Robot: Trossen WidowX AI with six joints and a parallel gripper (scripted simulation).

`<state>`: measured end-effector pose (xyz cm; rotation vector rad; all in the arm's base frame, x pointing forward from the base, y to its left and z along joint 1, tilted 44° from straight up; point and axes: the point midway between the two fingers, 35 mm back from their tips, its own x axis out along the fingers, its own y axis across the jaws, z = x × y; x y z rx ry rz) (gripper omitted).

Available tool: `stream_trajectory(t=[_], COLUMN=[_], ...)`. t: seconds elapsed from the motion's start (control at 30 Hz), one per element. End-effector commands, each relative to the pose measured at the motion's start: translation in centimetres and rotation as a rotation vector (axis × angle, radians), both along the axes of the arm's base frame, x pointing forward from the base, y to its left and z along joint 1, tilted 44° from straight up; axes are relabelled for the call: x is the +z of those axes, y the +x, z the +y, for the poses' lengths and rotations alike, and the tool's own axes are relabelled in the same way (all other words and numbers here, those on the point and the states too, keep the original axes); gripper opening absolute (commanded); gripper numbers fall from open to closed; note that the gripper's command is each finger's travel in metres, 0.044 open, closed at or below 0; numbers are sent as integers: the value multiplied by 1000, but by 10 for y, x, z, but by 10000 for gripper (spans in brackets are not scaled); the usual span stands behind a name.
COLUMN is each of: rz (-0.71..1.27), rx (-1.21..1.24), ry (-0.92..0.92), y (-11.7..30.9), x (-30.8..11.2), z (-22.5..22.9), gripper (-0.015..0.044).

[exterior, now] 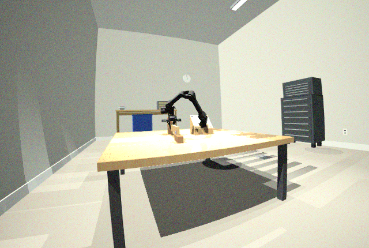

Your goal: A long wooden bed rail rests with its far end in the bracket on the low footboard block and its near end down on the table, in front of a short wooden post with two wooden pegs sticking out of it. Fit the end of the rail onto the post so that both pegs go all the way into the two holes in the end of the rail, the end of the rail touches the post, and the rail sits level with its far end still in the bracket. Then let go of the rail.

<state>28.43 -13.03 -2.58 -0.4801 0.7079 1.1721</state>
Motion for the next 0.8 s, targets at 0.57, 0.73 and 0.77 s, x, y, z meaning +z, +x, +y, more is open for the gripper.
stream_trajectory(t=[0.57,0.73,0.77], rz=[-5,-5,-5], rx=[-4,-4,-4], ry=[-6,-6,-6], y=[-1,-2,-2], x=[-5,-5,-6], z=[-7,-8,-8], gripper=[0,0,0])
